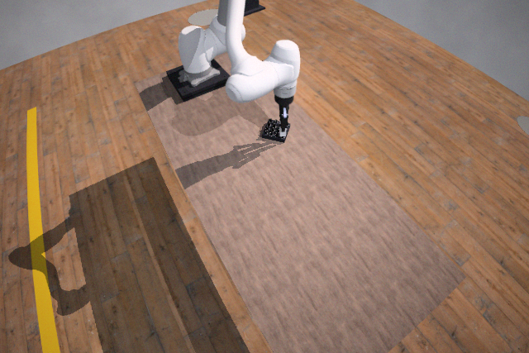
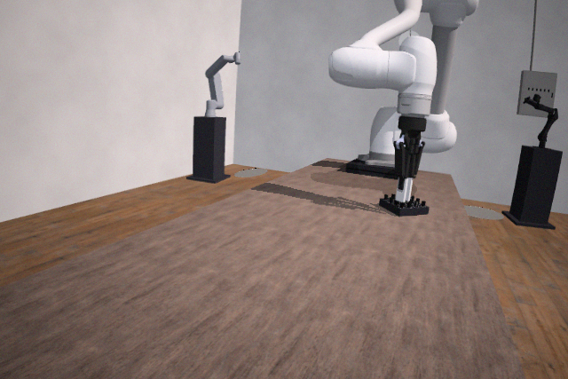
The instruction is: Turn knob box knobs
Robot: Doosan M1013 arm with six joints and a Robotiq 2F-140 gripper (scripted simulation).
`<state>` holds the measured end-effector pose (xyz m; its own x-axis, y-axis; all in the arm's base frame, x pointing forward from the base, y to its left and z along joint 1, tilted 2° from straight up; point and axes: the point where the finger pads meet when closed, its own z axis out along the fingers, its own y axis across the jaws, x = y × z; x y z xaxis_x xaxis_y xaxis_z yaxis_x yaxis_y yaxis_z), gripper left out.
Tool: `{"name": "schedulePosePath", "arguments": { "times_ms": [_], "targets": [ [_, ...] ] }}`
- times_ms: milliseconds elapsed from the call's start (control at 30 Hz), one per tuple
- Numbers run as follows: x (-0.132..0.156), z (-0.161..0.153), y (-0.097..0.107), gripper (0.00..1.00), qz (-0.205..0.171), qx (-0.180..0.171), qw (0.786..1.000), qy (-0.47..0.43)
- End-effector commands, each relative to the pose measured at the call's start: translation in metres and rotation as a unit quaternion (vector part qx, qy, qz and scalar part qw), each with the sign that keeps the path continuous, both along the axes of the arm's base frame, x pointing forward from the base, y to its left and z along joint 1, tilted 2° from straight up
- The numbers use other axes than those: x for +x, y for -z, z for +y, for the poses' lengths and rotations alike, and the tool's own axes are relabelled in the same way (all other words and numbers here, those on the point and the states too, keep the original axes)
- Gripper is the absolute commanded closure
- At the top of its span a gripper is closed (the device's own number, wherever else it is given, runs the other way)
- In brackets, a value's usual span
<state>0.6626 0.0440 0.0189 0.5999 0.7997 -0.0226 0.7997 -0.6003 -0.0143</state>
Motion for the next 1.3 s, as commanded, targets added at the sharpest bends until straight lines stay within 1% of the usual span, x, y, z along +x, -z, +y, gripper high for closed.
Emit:
{"name": "schedulePosePath", "arguments": {
  "times_ms": [0,867,1267],
  "targets": [
    [0.0,0.0,-0.0001,0.88,0.0,0.0,1.0,0.0],
    [0.0,0.0,0.0,0.88,0.0,0.0,1.0,0.0],
    [-0.0001,-0.0001,0.0054,0.88,0.0,0.0,1.0,0.0]
  ]
}}
